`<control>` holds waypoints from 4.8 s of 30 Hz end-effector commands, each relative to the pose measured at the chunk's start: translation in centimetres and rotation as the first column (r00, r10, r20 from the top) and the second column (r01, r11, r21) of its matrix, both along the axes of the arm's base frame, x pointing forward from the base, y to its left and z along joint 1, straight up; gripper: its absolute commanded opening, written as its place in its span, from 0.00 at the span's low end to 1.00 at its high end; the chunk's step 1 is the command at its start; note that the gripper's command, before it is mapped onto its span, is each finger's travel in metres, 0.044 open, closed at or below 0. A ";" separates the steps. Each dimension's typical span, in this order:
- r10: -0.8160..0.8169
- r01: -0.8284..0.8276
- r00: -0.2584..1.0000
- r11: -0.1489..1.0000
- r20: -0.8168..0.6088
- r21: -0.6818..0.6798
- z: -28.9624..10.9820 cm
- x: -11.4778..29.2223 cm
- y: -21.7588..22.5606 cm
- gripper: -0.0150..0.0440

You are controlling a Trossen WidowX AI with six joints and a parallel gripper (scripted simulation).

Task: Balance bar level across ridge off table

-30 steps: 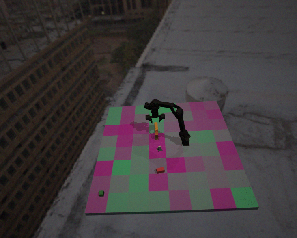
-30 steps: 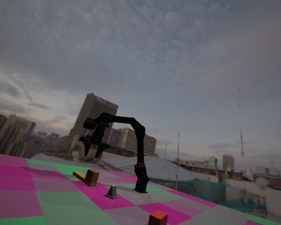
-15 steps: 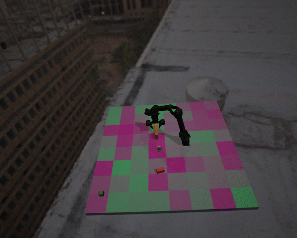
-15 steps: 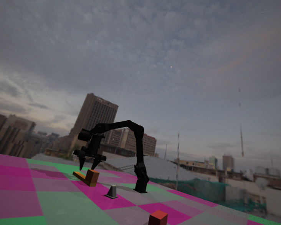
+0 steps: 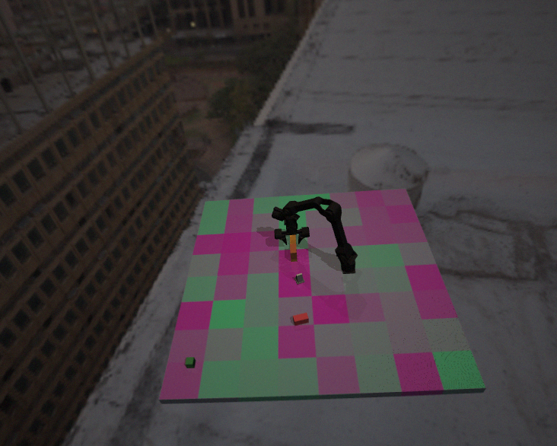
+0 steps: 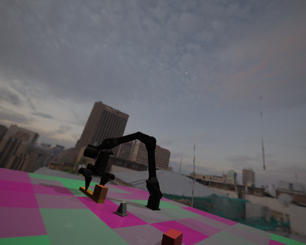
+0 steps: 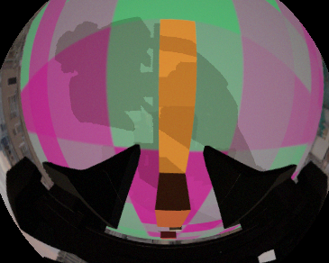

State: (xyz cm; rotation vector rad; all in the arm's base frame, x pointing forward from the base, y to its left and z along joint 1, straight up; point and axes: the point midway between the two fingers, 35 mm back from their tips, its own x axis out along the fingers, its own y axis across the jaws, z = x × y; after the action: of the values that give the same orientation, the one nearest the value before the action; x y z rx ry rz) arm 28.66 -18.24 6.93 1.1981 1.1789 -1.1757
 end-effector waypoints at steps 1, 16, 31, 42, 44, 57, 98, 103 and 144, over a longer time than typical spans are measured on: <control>-0.006 0.006 1.000 1.000 -0.009 0.000 -0.8 -0.2 0.0 0.79; -0.006 0.006 1.000 1.000 -0.009 0.000 -1.9 -0.2 0.0 0.79; 0.000 0.000 1.000 1.000 -0.006 0.004 -1.9 -0.1 0.1 0.48; -0.001 0.001 1.000 1.000 -0.006 0.003 -1.0 0.0 0.0 0.25; -0.001 0.001 1.000 1.000 -0.006 0.003 -0.5 0.0 0.0 0.25; -0.003 0.003 1.000 1.000 -0.007 0.001 2.9 0.1 -0.1 0.25; 0.112 -0.112 0.994 0.994 -0.009 0.004 7.7 0.6 8.3 0.25; 0.142 -0.142 0.990 0.990 -0.009 0.005 7.7 0.6 10.3 0.25; 0.323 -0.323 0.946 0.946 -0.010 0.012 6.1 -2.0 21.6 0.25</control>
State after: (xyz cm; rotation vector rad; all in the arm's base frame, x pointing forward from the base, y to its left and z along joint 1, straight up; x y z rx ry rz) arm 26.75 3.33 13.52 0.9583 1.3341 -0.9247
